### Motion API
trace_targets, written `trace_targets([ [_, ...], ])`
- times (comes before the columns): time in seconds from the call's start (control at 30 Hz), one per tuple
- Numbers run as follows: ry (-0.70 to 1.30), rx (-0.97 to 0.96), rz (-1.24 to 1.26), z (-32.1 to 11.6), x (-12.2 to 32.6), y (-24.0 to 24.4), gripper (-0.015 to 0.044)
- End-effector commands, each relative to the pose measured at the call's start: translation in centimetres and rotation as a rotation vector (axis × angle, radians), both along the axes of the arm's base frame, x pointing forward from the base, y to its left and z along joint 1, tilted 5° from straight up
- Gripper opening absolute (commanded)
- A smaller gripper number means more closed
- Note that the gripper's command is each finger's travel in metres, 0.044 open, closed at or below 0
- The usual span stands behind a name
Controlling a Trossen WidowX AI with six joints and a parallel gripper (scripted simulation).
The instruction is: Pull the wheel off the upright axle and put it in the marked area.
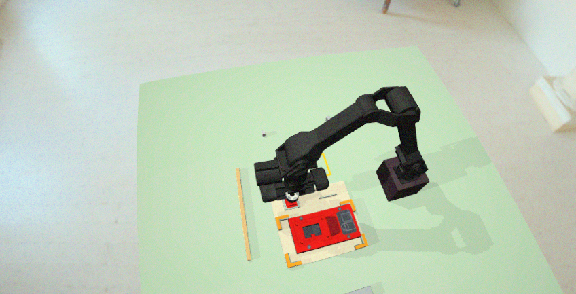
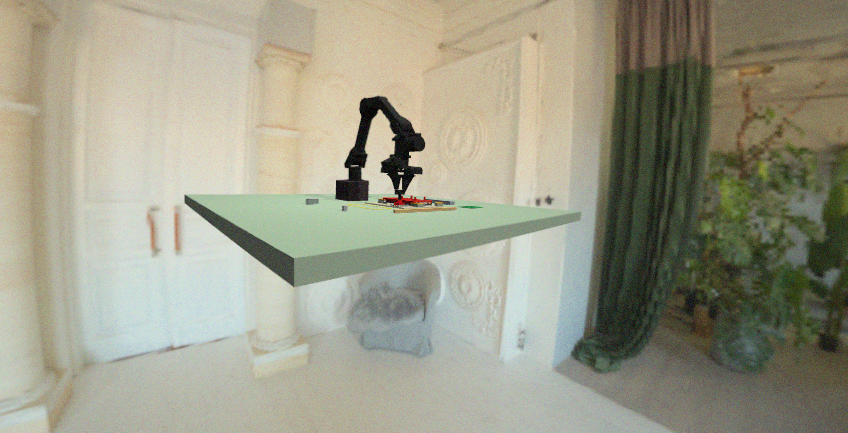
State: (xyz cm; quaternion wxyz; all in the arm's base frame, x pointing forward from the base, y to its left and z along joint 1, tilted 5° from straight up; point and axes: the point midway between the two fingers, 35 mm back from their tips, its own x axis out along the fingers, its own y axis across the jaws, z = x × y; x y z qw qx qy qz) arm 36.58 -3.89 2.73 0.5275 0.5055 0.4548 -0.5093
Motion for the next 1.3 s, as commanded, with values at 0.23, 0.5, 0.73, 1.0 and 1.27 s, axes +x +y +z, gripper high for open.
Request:
trace_targets([
  [0.23,0.000,-0.002,-0.001,0.5,-0.1,0.0,0.0000],
  [0.5,-0.001,-0.002,-0.001,0.8,-0.1,0.0,0.0000],
  [0.73,-0.002,-0.002,0.000,1.0,-0.1,0.1,0.0000],
  [1.0,-0.003,-0.003,0.000,1.2,-0.2,0.1,0.0000],
  [1.27,-0.004,-0.003,0.000,2.7,-0.2,0.2,0.0000],
])
